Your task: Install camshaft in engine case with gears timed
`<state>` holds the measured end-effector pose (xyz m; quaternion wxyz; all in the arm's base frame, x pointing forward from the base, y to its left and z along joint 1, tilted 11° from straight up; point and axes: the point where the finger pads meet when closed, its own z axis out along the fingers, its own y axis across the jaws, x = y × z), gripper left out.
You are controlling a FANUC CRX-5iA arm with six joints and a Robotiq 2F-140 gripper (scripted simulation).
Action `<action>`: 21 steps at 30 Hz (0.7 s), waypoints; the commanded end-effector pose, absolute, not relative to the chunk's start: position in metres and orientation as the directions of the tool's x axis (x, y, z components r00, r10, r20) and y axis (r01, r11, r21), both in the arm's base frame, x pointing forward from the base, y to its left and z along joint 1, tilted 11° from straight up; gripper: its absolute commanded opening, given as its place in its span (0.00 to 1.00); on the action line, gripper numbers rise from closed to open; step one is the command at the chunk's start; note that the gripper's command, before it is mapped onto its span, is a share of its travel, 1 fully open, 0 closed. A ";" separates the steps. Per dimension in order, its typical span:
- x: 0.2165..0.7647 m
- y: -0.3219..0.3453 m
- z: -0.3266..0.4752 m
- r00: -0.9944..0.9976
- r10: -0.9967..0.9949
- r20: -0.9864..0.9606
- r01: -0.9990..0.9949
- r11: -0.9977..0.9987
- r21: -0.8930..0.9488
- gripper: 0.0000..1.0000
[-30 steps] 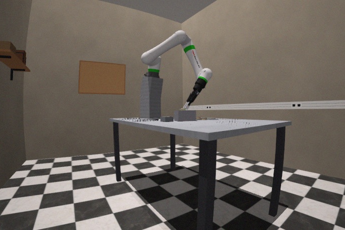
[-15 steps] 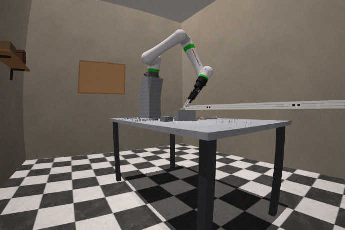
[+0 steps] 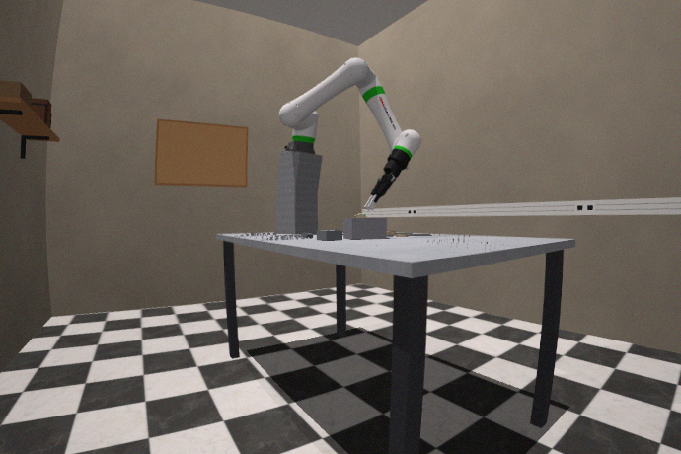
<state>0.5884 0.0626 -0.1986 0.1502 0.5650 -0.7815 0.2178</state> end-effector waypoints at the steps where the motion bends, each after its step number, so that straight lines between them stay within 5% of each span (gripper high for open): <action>1: 0.588 0.063 -0.193 -0.317 -0.818 0.480 -0.948 0.267 -0.172 0.27; 21: 0.579 0.061 -0.148 -0.317 -0.818 0.480 -0.948 0.267 -0.172 0.27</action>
